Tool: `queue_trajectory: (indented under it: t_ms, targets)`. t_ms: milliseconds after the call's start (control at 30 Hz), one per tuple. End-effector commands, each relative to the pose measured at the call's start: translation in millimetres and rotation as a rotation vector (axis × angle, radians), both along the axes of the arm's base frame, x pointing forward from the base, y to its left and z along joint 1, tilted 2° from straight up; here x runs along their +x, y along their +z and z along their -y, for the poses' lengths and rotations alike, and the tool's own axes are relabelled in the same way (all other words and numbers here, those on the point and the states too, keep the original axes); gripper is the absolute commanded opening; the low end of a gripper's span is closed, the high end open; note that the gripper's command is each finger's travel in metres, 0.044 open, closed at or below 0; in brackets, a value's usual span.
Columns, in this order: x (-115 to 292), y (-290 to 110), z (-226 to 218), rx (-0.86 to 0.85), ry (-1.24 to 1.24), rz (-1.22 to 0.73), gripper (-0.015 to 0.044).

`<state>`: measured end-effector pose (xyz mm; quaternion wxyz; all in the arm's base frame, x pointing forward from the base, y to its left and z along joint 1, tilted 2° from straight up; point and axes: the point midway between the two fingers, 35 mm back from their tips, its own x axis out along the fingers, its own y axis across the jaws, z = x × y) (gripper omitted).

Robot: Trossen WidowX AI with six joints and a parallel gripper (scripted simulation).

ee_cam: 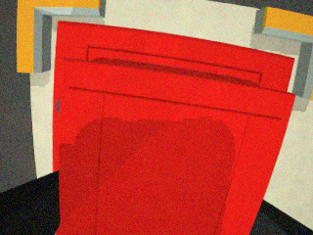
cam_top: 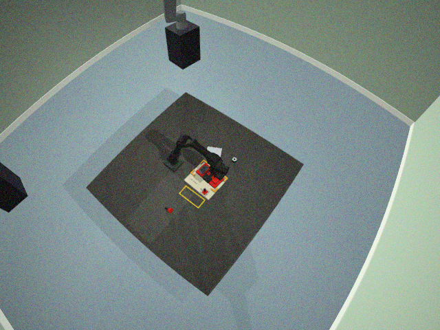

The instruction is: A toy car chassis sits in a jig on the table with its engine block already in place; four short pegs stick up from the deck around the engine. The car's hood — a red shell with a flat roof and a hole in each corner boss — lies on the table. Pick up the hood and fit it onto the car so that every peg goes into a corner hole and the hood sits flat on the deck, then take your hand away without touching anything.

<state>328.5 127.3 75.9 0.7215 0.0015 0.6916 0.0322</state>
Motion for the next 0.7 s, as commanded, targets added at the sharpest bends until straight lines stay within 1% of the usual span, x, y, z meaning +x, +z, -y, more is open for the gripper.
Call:
queue_trajectory:
  t_ms: [0,667]
  targets:
    - [0.4,2.8,0.1,0.0,-0.002,0.003,0.0]
    - [0.3,3.1,-0.2,0.001,0.0,0.003,0.0]
